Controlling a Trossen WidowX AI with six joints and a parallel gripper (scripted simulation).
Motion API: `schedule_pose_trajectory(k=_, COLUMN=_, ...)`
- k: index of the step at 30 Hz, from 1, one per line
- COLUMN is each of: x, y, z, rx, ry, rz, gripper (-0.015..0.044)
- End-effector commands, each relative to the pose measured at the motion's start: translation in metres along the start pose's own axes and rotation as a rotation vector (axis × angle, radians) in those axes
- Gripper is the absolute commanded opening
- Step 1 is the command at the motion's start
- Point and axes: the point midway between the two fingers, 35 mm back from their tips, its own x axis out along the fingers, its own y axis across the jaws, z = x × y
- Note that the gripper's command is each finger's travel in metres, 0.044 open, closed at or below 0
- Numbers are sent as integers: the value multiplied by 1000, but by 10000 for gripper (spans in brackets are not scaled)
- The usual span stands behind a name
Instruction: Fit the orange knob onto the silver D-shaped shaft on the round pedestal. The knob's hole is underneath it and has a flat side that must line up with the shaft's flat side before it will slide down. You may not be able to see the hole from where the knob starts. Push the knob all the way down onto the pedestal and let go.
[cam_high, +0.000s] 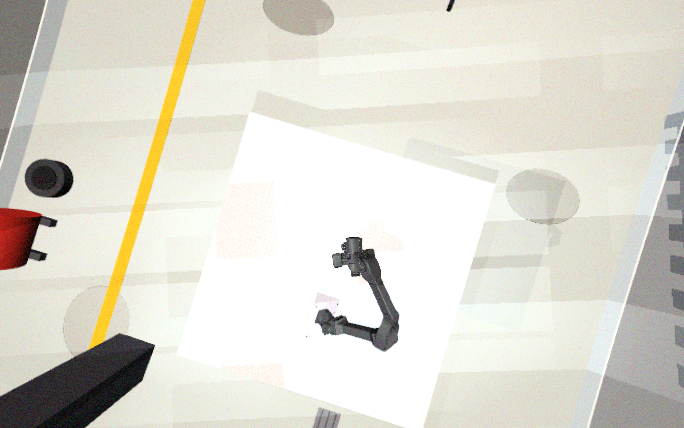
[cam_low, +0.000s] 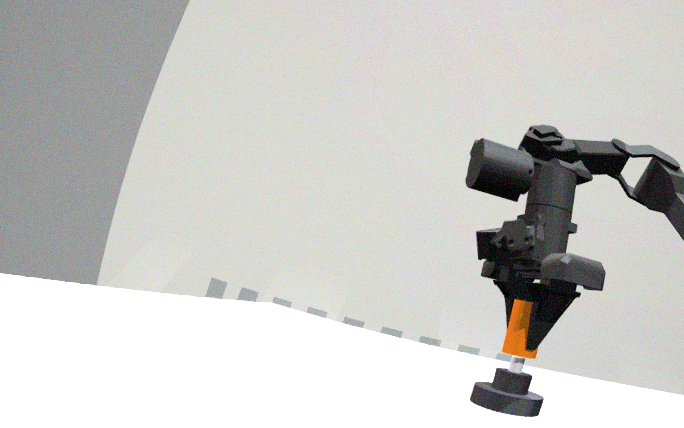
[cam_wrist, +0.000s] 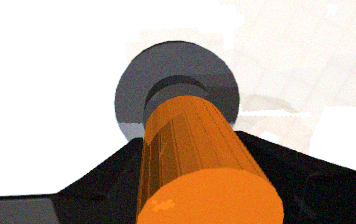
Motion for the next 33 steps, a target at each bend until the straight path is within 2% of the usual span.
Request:
schedule_pose_trajectory(k=1, x=0, y=-3, z=3, rx=-9, ry=-9, rz=-1, gripper=0)
schedule_pose_trajectory(k=17, x=-3, y=-2, z=4, rx=-9, ry=-9, rz=-1, gripper=0)
schedule_pose_trajectory(k=24, x=-3, y=-1, z=1, rx=-208, ry=-8, rz=-2, gripper=0)
schedule_pose_trajectory(k=33, x=1, y=1, z=-2, rx=-219, ry=-8, rz=-2, gripper=0)
